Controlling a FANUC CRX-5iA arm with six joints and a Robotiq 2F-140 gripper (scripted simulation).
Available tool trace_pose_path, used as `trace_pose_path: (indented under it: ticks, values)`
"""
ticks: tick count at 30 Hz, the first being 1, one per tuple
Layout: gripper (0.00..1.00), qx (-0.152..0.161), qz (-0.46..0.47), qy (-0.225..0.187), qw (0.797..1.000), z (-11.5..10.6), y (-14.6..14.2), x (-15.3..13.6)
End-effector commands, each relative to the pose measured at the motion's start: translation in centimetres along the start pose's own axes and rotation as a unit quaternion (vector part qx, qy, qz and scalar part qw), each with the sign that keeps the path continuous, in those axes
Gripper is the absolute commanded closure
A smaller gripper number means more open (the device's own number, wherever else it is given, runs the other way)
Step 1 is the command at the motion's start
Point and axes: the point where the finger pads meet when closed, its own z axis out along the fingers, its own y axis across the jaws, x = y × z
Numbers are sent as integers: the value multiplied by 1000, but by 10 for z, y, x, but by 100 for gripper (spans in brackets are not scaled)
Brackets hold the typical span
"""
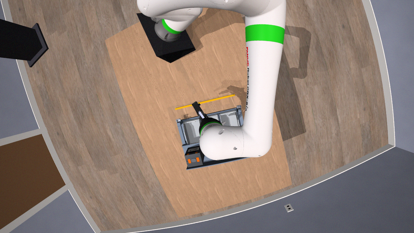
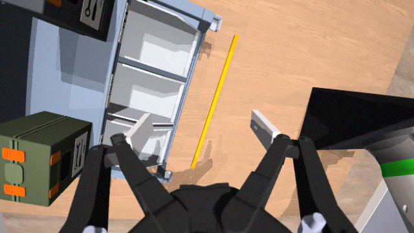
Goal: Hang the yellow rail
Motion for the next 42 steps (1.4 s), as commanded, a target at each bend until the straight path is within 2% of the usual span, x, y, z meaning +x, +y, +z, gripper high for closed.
trace_pose_path:
  ticks: [1, 6, 18, 23, 35, 40, 42]
  values:
    - [0, 0, 0, 0, 1000, 0, 0, 0]
    - [0, -30, -88, 38, 995, -14, -2, -23]
    - [0, -30, -88, 38, 995, -14, -2, -23]
    - [0, -61, -176, 74, 980, -29, -4, -48]
    - [0, -61, -176, 74, 980, -29, -4, -48]
    - [0, -92, -263, 108, 954, -47, -6, -74]
    - [0, -92, -263, 108, 954, -47, -6, -74]
